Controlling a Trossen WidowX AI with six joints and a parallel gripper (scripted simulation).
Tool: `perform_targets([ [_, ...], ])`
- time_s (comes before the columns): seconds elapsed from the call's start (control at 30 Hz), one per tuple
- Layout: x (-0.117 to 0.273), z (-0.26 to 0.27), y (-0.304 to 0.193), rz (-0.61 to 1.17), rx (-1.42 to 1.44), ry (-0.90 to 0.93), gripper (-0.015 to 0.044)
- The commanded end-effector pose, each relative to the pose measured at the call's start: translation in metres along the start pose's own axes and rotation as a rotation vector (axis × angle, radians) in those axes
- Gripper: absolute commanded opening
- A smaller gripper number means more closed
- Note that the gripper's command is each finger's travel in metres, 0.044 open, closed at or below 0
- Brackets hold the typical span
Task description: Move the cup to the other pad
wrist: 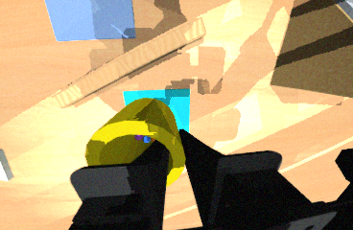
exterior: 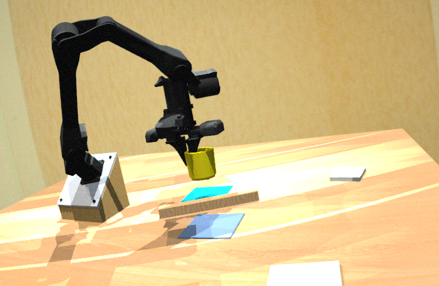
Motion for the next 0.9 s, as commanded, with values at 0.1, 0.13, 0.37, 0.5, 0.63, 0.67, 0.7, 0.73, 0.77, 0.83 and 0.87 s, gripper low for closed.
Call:
perform_targets([
  [0.1, 0.001, -0.004, -0.018, 0.005, -0.005, 0.002, 0.0],
  [0.13, 0.001, -0.005, -0.021, 0.005, -0.005, 0.002, 0.0],
  [0.37, -0.005, -0.005, -0.023, 0.004, -0.005, 0.002, 0.0],
  [0.5, -0.012, -0.005, -0.023, 0.004, -0.005, 0.002, 0.0],
  [0.63, -0.019, -0.005, -0.023, 0.004, -0.005, 0.003, 0.0],
  [0.67, -0.02, -0.005, -0.023, 0.004, -0.005, 0.003, 0.0],
  [0.7, -0.022, -0.005, -0.023, 0.004, -0.005, 0.003, 0.0],
  [0.73, -0.024, -0.005, -0.023, 0.004, -0.005, 0.003, 0.0],
  [0.77, -0.025, -0.005, -0.023, 0.004, -0.005, 0.003, 0.0],
  [0.83, -0.029, -0.005, -0.024, 0.004, -0.005, 0.003, 0.0],
  [0.87, -0.03, -0.005, -0.024, 0.004, -0.005, 0.003, 0.0],
])
Point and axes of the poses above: the point midway between the two fingers, 35 mm back from their tips, its own x axis back along the fingers, its own z axis across the jaws, y = z × x, the point moved 3 cm from there along x, back along the fingers, and after that the axes turned 10 degrees about x, right-handed, at the moved point
